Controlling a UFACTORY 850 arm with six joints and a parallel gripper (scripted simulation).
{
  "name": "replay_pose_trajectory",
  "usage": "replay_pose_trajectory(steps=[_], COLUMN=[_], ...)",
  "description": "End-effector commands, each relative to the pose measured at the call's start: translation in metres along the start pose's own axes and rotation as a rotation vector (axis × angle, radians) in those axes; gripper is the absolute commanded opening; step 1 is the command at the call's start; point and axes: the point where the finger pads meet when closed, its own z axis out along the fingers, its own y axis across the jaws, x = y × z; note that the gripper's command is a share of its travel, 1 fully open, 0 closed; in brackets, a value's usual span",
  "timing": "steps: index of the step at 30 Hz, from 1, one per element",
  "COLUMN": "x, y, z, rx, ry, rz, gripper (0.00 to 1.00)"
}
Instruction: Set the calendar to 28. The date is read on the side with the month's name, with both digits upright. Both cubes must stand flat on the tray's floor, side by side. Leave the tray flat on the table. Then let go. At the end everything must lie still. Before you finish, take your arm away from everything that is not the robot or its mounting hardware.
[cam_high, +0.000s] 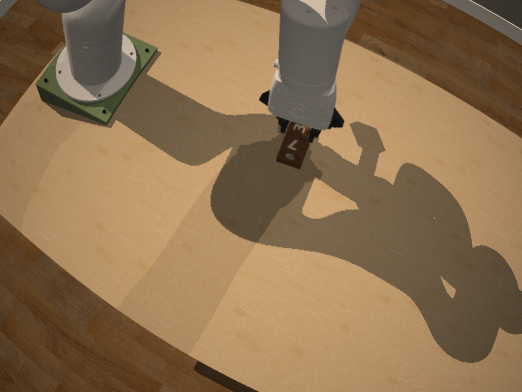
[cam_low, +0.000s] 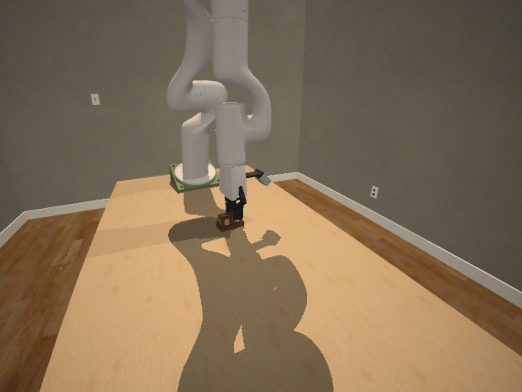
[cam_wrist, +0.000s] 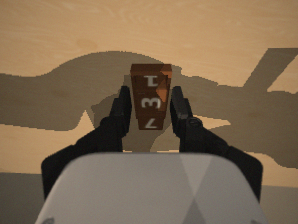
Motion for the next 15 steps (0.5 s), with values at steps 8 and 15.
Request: replay_pose_trajectory(steps=[8, 15], x=[-0.001, 0.001], y=[0.001, 0.001], z=[-0.056, -0.077], rx=[-0.002, -0.001], ry=[0.0, -0.001], rz=[0.0, 0.0], gripper=[0.49, 0.49])
